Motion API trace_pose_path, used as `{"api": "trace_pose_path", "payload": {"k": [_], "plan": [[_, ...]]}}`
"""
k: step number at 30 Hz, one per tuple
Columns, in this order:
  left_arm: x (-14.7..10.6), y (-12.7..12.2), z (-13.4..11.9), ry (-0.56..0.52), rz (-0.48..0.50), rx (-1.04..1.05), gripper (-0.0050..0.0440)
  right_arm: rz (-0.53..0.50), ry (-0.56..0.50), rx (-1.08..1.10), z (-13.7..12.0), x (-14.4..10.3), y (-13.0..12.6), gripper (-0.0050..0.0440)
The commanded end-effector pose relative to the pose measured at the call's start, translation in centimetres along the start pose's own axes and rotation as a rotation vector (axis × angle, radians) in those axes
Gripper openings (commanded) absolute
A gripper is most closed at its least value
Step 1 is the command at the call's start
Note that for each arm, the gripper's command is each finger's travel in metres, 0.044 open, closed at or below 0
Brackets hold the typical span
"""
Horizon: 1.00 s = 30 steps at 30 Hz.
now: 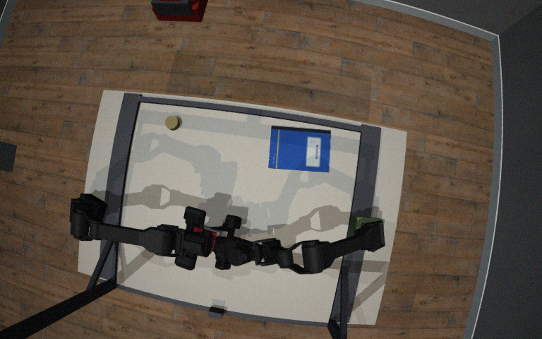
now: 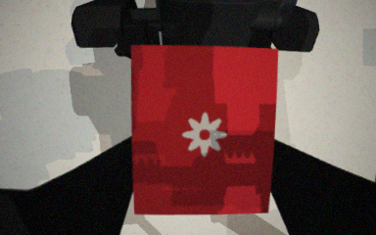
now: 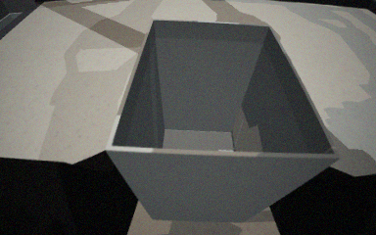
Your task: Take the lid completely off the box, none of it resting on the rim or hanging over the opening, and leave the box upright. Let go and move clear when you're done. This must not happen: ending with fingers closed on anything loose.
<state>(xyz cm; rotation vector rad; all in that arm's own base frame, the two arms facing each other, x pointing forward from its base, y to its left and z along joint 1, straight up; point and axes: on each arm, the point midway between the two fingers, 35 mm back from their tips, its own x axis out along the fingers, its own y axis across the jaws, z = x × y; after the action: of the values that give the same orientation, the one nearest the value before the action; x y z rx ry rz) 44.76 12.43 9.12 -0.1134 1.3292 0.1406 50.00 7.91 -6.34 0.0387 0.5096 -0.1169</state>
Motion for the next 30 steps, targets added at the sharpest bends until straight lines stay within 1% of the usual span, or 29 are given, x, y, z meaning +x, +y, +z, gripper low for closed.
{"api": "trace_pose_path", "payload": {"k": [1, 3, 5, 10, 11, 17, 19, 26, 29, 30], "plan": [[-2.8, 0.1, 1.7, -0.071, 0.008, -0.002, -0.0004, 0.004, -0.012, 0.000, 0.7, 0.0, 0.1, -0.0050], [-2.5, 0.1, 1.6, -0.061, 0.006, -0.002, -0.0005, 0.004, -0.012, 0.000, 0.7, 0.0, 0.1, -0.0050], [-3.0, 0.1, 1.7, -0.061, 0.006, -0.002, -0.0013, 0.004, -0.012, 0.000, 0.7, 0.0, 0.1, -0.0050], [-5.8, 0.1, 2.1, -0.070, 0.007, -0.002, -0.0050, 0.004, -0.012, 0.000, 0.7, 0.0, 0.1, -0.0050], [-5.6, 0.1, 2.1, -0.067, 0.007, -0.002, -0.0050, 0.004, -0.012, 0.000, 0.7, 0.0, 0.1, 0.0024], [-5.4, 0.1, 2.0, -0.062, 0.006, -0.002, -0.0050, 0.004, -0.012, 0.000, 0.7, 0.0, 0.1, 0.0168], [-5.4, 0.1, 2.0, -0.062, 0.006, -0.002, -0.0050, 0.004, -0.012, 0.000, 0.7, 0.0, 0.1, 0.0168], [-5.4, 0.1, 2.0, -0.062, 0.007, -0.002, -0.0050, 0.004, -0.012, 0.000, 0.7, 0.0, 0.1, 0.0335], [-5.4, 0.1, 2.0, -0.063, 0.007, -0.002, -0.0050, 0.004, -0.012, 0.000, 0.7, 0.0, 0.1, 0.0335], [-4.3, -1.4, 2.0, -0.063, 0.009, -0.001, -0.0050, 0.001, 0.003, -0.010, -0.1, 0.2, 0.0, 0.0335]]}}
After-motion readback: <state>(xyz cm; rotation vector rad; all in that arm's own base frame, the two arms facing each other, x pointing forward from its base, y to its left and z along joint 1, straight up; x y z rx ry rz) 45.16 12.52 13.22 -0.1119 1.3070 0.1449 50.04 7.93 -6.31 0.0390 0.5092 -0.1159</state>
